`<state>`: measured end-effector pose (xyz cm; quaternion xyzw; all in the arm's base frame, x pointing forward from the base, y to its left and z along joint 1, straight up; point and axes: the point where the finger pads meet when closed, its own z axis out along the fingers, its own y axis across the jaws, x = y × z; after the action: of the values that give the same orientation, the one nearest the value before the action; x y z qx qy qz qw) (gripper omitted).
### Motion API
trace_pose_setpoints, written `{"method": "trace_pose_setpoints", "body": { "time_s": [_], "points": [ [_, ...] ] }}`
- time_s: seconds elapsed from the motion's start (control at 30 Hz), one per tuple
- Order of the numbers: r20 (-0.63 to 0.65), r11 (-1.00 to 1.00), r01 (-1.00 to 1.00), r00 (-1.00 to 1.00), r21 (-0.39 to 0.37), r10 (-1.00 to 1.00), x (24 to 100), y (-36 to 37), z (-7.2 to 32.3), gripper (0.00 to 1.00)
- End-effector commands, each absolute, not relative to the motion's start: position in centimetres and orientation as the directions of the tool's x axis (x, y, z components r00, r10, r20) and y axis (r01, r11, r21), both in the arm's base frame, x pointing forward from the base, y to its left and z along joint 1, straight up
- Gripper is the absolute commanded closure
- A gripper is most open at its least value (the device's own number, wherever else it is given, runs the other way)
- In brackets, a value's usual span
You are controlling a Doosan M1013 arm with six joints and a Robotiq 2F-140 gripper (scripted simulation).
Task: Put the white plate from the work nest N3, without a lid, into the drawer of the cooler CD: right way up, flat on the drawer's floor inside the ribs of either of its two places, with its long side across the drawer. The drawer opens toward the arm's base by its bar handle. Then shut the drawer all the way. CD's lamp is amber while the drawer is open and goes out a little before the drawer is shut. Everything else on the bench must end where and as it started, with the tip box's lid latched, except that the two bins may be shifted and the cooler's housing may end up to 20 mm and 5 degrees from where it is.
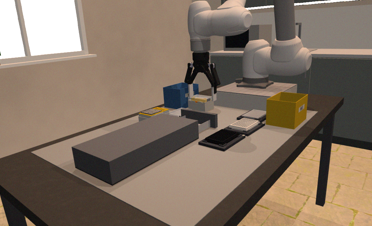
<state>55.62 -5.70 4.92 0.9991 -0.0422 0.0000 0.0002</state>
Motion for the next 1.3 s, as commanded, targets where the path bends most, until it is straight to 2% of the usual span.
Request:
{"method": "trace_pose_setpoints", "body": {
  "time_s": [0.0, 1.27],
  "points": [
    [0.0, -0.996, -0.084, 0.996, 0.0, -0.084, 55.6, -5.7, 4.8, 0.13],
    [0.0, -0.996, -0.084, 0.996, 0.0, -0.084, 55.6, -5.7, 0.3, 0.13]
  ]
}}
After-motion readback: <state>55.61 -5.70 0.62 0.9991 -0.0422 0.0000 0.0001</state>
